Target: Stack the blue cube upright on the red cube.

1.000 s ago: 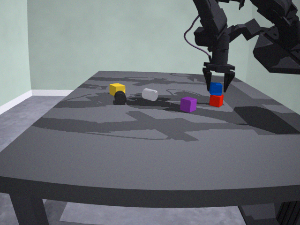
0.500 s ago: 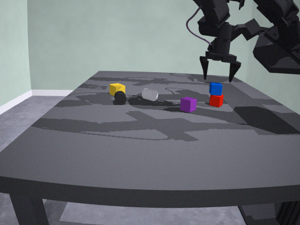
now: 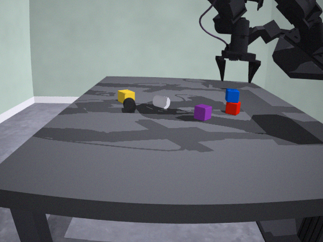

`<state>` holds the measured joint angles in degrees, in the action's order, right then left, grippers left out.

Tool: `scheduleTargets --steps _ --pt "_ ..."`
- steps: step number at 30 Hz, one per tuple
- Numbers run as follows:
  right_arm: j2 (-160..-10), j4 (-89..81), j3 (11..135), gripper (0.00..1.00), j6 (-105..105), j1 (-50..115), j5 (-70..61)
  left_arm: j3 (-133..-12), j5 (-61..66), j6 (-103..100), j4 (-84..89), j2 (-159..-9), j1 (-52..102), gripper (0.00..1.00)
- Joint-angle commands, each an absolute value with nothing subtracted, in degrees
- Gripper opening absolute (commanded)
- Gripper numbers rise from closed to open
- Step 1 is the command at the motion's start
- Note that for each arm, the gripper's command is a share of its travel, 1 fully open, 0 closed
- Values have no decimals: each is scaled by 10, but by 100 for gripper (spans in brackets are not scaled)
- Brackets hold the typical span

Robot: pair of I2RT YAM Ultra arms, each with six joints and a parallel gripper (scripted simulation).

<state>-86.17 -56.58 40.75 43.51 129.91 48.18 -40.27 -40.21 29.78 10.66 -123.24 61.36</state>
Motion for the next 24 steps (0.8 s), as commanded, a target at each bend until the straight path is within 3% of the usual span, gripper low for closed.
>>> scheduleTargets --steps 1,15,24 --pt "-847 -562 398 100 432 1294 488 -393 -391 250 57 -1208 624 100" --pt "-847 -562 398 100 432 1294 488 -210 -426 26 -161 -1103 671 100" --pt "-847 -562 398 100 432 1294 488 -139 -467 -66 -269 -1118 717 100"
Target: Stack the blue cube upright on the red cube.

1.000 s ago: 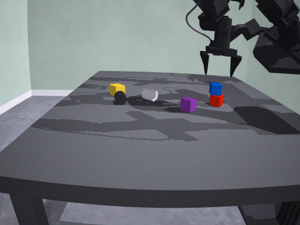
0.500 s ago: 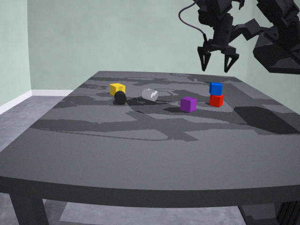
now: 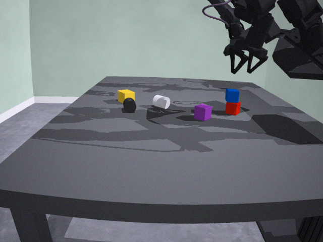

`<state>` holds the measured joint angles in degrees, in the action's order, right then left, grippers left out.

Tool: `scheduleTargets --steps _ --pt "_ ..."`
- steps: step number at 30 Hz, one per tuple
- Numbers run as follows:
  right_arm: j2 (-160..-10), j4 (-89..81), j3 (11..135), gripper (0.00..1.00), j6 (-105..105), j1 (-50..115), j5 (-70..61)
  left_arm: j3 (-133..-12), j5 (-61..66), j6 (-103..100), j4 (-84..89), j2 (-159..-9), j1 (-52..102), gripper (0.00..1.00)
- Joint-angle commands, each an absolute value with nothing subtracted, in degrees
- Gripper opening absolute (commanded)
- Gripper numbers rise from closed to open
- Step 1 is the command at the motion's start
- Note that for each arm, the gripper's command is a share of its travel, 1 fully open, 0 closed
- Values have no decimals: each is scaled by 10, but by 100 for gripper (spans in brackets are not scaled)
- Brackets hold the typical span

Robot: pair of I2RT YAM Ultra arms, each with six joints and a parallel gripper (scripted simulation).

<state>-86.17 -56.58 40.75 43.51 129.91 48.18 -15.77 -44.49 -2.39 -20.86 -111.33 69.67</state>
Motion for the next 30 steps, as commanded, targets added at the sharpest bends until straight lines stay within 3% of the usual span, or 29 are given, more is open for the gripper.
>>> scheduleTargets --steps 1,30 --pt "-847 -562 398 100 432 1294 488 -134 -470 -70 -276 -1121 721 100" --pt "-852 -562 405 100 431 1297 488 -128 -472 -60 -290 -1133 729 100"
